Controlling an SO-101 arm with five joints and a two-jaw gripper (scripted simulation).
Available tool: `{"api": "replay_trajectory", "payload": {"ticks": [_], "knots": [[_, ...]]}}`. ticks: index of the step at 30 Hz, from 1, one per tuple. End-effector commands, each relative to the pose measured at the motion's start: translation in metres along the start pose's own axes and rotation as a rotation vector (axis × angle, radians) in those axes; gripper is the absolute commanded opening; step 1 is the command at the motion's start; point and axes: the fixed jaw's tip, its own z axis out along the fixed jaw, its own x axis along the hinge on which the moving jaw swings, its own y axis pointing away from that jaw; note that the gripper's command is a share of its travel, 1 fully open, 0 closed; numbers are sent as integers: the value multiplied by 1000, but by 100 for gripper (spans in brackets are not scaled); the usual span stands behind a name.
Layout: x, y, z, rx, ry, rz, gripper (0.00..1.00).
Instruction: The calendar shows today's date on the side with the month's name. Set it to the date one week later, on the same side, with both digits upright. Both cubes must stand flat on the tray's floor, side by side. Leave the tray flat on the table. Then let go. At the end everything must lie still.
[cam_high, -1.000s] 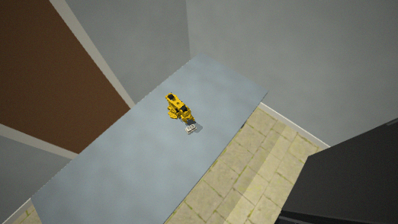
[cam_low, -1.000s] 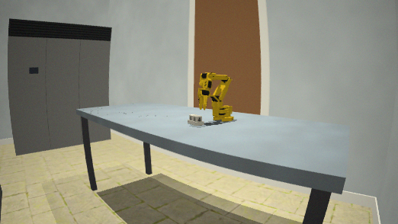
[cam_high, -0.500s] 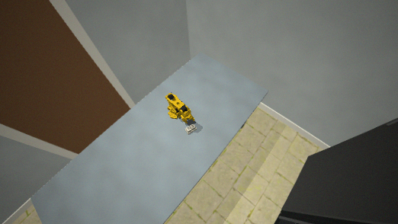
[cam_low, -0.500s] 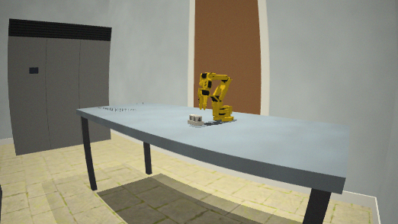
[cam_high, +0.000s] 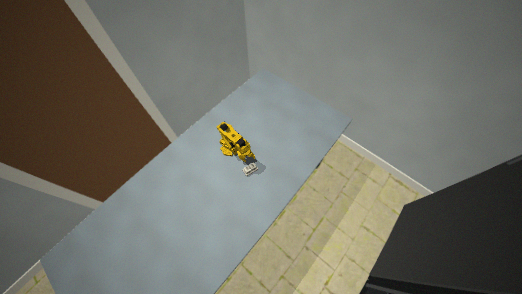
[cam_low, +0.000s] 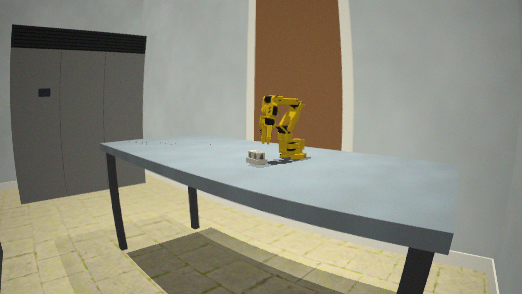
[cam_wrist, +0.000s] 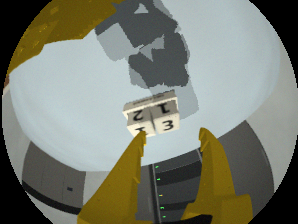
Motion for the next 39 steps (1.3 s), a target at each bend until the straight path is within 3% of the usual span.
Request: {"api": "replay_trajectory", "payload": {"ticks": [1, 12, 31, 39], "knots": [[5, -1, -5, 11, 23, -1, 30], [6, -2, -8, 23, 49, -1, 30], [19, -8, -58, 202, 438, -1, 35], [19, -8, -63, 220, 477, -1, 35]]}}
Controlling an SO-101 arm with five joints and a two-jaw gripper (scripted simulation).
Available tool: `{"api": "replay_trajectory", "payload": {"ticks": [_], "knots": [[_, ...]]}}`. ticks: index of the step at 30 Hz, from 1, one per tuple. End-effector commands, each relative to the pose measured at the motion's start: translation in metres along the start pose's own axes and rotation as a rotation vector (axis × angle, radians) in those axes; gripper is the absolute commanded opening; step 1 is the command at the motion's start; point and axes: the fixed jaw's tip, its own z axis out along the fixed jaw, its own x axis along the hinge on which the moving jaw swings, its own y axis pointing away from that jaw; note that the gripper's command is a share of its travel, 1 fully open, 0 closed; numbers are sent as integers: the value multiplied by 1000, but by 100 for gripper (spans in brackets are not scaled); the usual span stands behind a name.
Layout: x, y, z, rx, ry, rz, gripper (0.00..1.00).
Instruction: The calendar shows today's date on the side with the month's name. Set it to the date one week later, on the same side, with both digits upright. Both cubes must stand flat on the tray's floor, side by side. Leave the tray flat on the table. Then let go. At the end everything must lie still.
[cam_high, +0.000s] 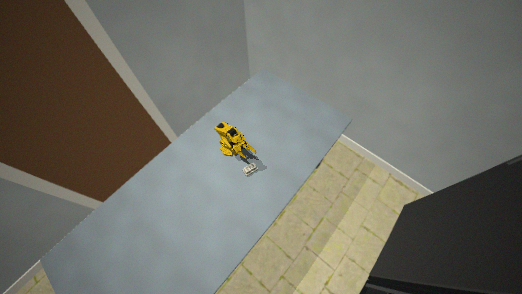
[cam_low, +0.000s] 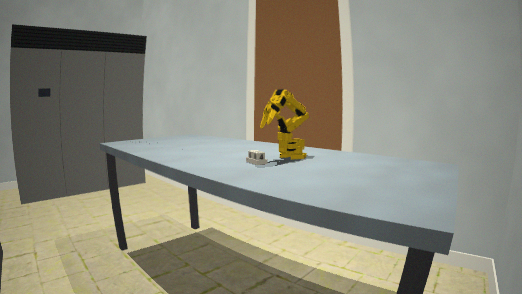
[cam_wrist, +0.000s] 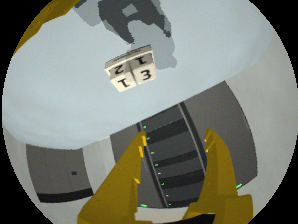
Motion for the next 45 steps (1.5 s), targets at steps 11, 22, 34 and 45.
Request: {"api": "replay_trajectory", "payload": {"ticks": [11, 22, 34, 45], "knots": [[6, -1, -7, 11, 37, 45, 35], [7, 1, -6, -10, 22, 240, 35], [9, 6, -6, -61, 2, 648, 35], [11, 10, -5, -115, 1, 1026, 35]]}}
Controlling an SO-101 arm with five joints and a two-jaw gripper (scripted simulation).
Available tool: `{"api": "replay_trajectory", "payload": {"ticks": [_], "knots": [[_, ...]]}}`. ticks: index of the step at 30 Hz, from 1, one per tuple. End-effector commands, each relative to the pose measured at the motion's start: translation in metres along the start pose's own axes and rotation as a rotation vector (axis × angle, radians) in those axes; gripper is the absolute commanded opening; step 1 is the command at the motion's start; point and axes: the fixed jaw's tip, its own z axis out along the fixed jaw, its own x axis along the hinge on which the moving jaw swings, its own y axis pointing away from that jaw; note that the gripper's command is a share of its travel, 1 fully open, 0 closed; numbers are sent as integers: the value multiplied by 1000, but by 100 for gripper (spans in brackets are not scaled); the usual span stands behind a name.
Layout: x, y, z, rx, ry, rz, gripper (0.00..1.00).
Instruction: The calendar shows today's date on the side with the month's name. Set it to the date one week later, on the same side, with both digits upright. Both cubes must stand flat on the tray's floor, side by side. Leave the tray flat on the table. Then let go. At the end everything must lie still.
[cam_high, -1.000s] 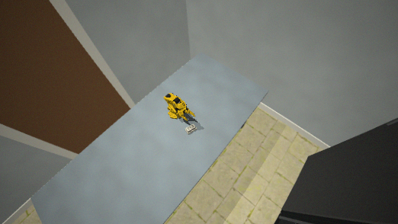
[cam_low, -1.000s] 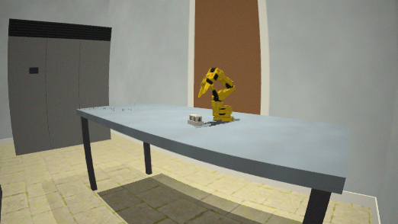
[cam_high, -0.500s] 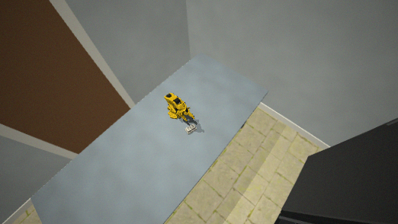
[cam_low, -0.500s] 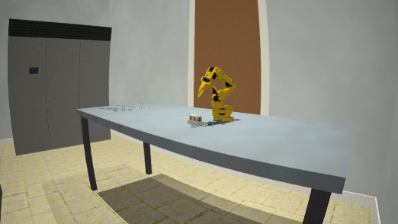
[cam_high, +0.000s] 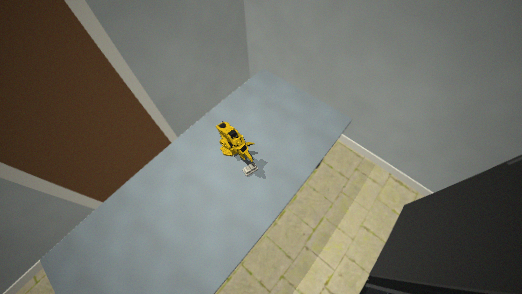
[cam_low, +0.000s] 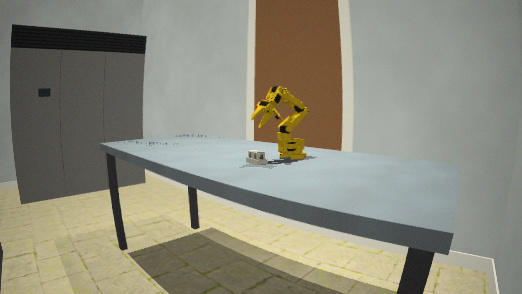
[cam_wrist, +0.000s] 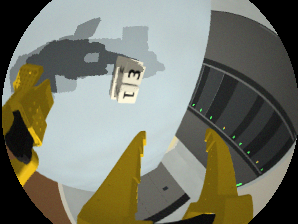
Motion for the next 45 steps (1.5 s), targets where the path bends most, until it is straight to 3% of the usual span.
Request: {"api": "replay_trajectory", "payload": {"ticks": [1, 14, 29, 33, 39, 41, 45], "knots": [[3, -4, -4, -1, 9, 141, 35], [6, -5, -3, -29, 18, 359, 35], [6, -4, -1, -50, 16, 384, 35], [5, 0, 6, -113, 6, 385, 35], [1, 11, 24, -281, -20, 385, 35], [1, 11, 24, -281, -20, 385, 35], [-2, 21, 35, -399, -38, 383, 35]]}}
